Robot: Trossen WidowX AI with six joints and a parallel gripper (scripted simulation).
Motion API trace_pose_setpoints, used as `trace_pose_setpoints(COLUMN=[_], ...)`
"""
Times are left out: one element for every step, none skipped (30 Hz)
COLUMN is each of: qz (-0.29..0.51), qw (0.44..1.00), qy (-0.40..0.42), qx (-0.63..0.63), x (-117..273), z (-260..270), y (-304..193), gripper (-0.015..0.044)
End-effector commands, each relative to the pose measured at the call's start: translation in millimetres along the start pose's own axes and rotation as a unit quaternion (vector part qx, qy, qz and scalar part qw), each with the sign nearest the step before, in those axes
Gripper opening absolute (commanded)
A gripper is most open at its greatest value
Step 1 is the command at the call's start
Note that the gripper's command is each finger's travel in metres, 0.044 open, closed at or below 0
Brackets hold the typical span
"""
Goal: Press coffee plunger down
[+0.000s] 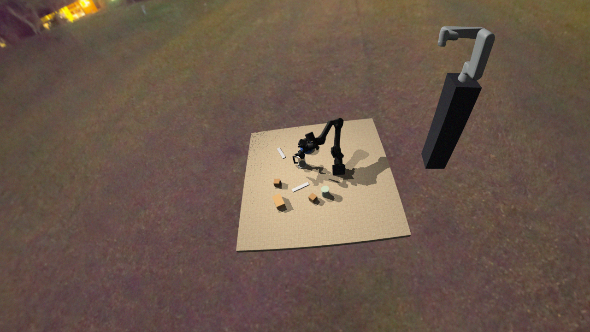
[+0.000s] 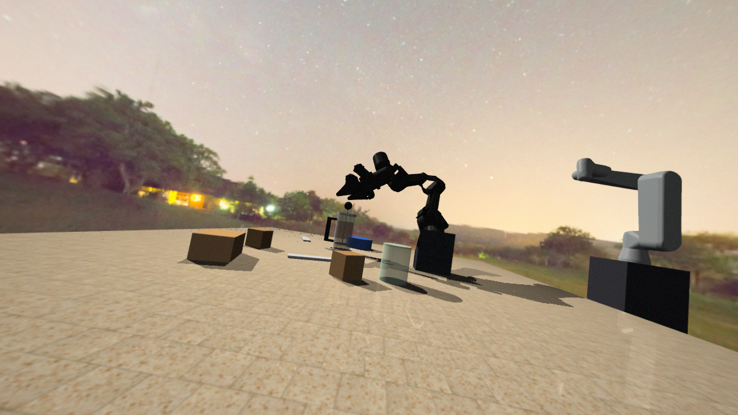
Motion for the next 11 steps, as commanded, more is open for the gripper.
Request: trace_pose_setpoints(qz=[-0.003, -0.004, -0.004, -0.004, -0.004, -0.004, -0.004, -0.004, -0.004, -0.004, -0.004], qw=[1.000, 1.000, 1.000, 1.000, 1.000, 1.000, 1.000, 1.000, 1.000, 1.000, 1.000], qy=[-0.012, -0.014, -0.015, -0.015, -0.015, -0.015, -0.015, -0.015, -0.015, -0.015, -0.015], qx=[-0.011, -0.011, -0.010, -0.010, -0.010, -0.010, -0.010, -0.010, -0.010, -0.010, -0.010], x=[33.3, 38.9, 40.8, 40.8, 40.8, 40.6, 40.5, 40.5, 40.5, 40.5, 40.5], z=[-17.8, -20.7, -21.6, -21.6, -21.6, -21.4, -21.1, -21.1, -21.1, -21.1, -21.1], y=[28.0, 30.8, 31.6, 31.6, 31.6, 31.4, 31.2, 31.2, 31.2, 31.2, 31.2], gripper=[0.0440, 0.0440, 0.0440, 0.0440, 0.0440, 0.0440, 0.0440, 0.0440, 0.0440, 0.0440, 0.0440])
Point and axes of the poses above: the point midway between the two fingers, 35 mm back from their tips, its own x axis back along the fingers, its own z axis across the jaws, y = z × x, the point moved 4 cm from there along x, back along the fingers, and after that the axes turned 13 degrees about x, right-handed, at the moved point
